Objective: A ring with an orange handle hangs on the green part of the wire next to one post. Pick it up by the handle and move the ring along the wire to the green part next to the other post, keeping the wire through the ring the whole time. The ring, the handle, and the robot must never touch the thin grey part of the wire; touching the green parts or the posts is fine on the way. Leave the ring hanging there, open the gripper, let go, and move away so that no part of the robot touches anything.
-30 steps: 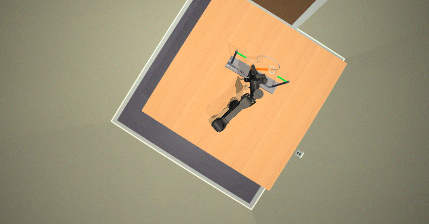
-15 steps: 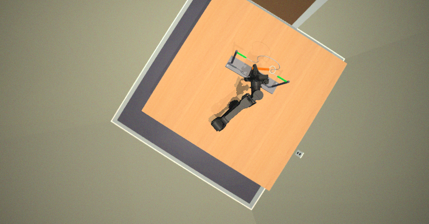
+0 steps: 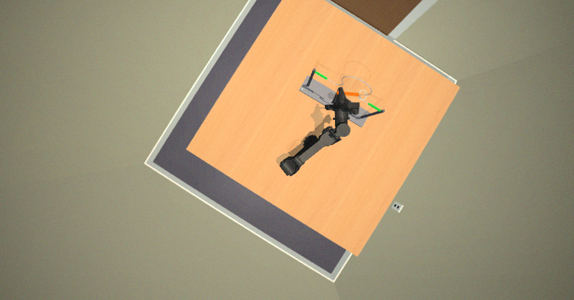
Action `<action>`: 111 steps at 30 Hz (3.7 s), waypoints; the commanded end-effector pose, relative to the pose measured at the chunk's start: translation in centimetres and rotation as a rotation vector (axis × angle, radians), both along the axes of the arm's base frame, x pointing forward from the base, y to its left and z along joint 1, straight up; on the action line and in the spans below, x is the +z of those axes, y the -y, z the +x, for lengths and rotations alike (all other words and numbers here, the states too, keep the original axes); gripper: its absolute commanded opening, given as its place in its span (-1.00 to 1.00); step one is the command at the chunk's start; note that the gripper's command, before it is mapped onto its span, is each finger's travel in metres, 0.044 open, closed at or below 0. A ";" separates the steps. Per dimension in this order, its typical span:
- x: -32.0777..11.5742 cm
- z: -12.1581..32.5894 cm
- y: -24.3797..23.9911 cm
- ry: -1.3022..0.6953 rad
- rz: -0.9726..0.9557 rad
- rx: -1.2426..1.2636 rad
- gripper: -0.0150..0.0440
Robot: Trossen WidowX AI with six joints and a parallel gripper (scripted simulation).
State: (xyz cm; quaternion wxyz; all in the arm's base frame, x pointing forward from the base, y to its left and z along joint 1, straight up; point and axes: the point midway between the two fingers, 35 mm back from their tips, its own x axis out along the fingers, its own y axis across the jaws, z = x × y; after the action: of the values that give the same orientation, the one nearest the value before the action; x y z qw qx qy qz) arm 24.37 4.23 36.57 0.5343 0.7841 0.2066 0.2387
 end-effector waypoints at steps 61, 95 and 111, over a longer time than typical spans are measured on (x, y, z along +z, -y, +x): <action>1.7 -0.1 0.7 -0.026 -0.163 0.019 -1.00; 1.2 -0.1 0.6 -0.025 -0.317 0.015 -1.00; 1.0 -0.1 0.6 -0.024 -0.378 0.013 -1.00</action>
State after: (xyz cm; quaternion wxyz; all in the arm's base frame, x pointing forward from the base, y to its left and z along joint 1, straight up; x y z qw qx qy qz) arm 24.35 3.66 37.19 0.6576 0.6805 0.2623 0.1887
